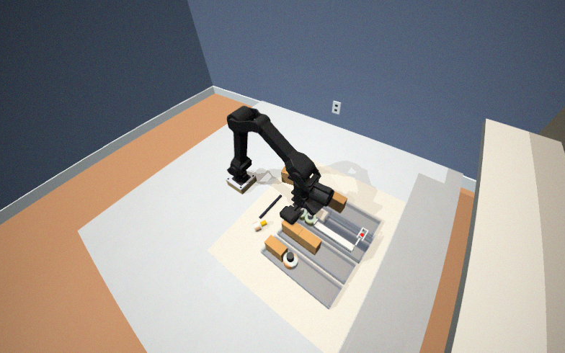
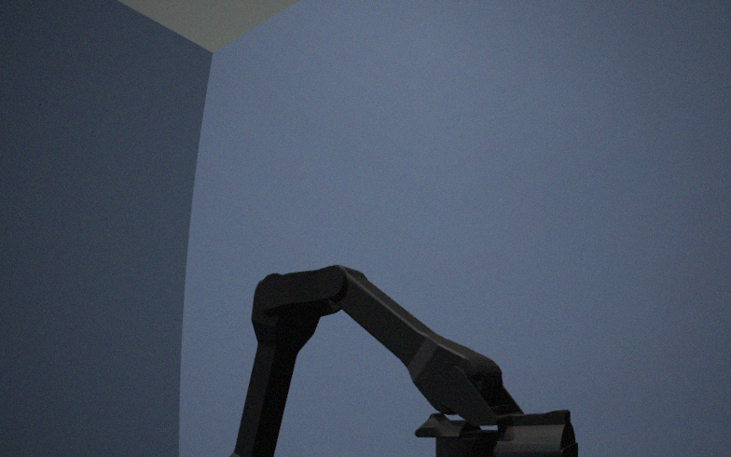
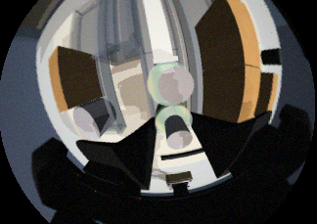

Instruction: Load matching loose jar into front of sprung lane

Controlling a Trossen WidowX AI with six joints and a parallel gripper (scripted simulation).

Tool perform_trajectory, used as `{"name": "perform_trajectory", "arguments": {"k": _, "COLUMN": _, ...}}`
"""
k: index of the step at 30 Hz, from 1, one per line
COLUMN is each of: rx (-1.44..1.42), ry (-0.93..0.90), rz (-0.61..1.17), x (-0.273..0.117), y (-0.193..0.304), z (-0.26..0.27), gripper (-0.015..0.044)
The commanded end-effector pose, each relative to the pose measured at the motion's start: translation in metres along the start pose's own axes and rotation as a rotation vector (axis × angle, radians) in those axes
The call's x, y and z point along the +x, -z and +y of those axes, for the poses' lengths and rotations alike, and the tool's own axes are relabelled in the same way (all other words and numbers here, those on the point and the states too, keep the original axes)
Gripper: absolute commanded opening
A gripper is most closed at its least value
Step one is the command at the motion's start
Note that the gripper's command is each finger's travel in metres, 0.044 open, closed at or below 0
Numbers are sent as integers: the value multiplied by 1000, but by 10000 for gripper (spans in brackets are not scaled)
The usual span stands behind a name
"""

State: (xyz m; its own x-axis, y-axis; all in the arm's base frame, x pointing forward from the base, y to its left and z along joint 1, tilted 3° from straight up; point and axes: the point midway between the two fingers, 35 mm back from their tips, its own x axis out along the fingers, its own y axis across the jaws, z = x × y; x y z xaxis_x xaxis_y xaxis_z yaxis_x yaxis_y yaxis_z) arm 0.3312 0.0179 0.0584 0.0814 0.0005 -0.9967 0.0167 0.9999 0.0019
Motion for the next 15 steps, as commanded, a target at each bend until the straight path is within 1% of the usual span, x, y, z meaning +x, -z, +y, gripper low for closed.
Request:
{"name": "perform_trajectory", "arguments": {"k": 1, "rx": -4, "ry": -4, "rz": -11, "x": 0, "y": -2, "z": 1, "gripper": 0}}
{"name": "perform_trajectory", "arguments": {"k": 15, "rx": -4, "ry": -3, "rz": -11, "x": 0, "y": 3, "z": 0, "gripper": 0}}
